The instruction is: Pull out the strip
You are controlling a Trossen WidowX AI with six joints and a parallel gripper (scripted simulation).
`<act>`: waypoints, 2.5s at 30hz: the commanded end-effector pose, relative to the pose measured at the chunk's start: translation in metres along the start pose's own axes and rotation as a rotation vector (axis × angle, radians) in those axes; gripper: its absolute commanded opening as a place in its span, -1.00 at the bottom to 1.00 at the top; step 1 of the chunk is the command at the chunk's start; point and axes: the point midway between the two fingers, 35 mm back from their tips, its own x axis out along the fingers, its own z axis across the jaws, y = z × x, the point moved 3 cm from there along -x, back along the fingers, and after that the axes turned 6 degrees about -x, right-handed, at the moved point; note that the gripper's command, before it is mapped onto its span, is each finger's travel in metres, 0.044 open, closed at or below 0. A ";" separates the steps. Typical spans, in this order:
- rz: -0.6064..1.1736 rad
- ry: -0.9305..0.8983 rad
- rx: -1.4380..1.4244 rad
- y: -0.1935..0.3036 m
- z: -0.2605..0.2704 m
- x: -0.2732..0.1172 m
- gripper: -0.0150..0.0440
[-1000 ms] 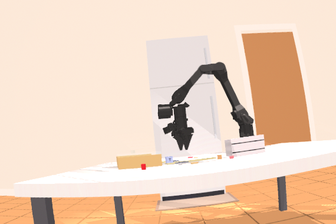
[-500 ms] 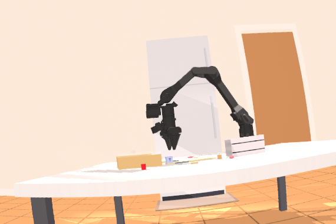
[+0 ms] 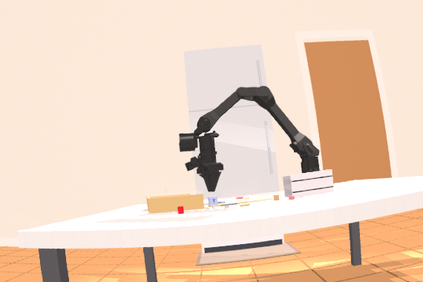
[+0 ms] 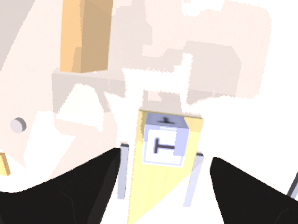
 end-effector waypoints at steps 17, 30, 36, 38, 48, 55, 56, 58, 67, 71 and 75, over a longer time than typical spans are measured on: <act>0.005 0.003 0.006 0.001 0.000 0.034 0.36; 0.003 -0.001 0.000 0.001 0.000 0.042 0.09; 0.003 -0.001 0.000 0.001 0.000 0.042 -0.11; 0.003 -0.001 0.000 0.001 0.000 0.042 -0.16; 0.006 0.000 0.003 0.024 0.005 0.023 -0.49; 0.009 0.001 0.005 0.051 0.011 0.006 -0.49; 0.010 0.002 0.006 0.054 0.012 0.004 -0.49; 0.010 0.002 0.006 0.060 0.013 0.001 -0.49; 0.012 0.002 0.006 0.080 0.017 0.000 -0.49; 0.013 0.001 0.006 0.094 0.020 0.001 -0.49; 0.014 0.001 0.006 0.099 0.021 0.000 -0.49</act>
